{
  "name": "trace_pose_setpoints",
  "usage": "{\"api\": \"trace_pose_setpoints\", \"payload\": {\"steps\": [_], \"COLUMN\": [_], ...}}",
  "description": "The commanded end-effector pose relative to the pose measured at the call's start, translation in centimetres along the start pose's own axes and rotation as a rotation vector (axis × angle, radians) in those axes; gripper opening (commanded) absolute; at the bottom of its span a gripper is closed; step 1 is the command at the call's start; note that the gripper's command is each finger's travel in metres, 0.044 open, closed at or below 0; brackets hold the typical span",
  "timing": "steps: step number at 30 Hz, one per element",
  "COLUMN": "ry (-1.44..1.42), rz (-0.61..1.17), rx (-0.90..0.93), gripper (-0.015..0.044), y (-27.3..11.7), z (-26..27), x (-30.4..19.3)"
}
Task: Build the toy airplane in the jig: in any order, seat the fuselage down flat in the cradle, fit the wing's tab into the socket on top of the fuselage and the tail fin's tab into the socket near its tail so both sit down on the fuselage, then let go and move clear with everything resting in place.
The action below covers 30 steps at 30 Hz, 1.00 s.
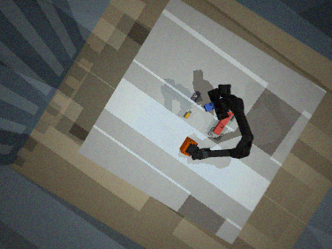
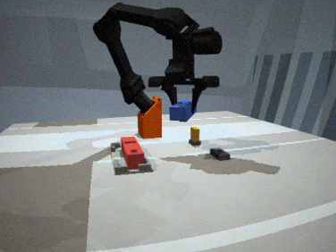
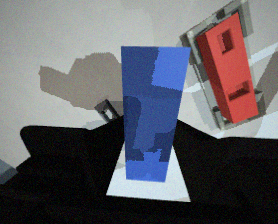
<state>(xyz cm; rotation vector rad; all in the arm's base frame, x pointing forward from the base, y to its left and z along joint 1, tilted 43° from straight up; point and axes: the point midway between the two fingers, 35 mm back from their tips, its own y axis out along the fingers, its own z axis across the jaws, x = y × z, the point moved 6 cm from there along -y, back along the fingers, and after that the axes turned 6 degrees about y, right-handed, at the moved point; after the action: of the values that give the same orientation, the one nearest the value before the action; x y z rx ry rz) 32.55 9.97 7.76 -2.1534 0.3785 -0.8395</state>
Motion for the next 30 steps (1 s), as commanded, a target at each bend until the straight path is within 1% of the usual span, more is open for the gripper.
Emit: {"api": "trace_pose_setpoints", "payload": {"steps": [1,30], "ry": [0.087,0.619], "rz": [-0.006,-0.015], "rx": [0.008,0.007], "gripper": [0.0000,0.0000], "y": [0.0,1.8], "z": [-1.4,-10.1], "x": [0.8,3.3]}}
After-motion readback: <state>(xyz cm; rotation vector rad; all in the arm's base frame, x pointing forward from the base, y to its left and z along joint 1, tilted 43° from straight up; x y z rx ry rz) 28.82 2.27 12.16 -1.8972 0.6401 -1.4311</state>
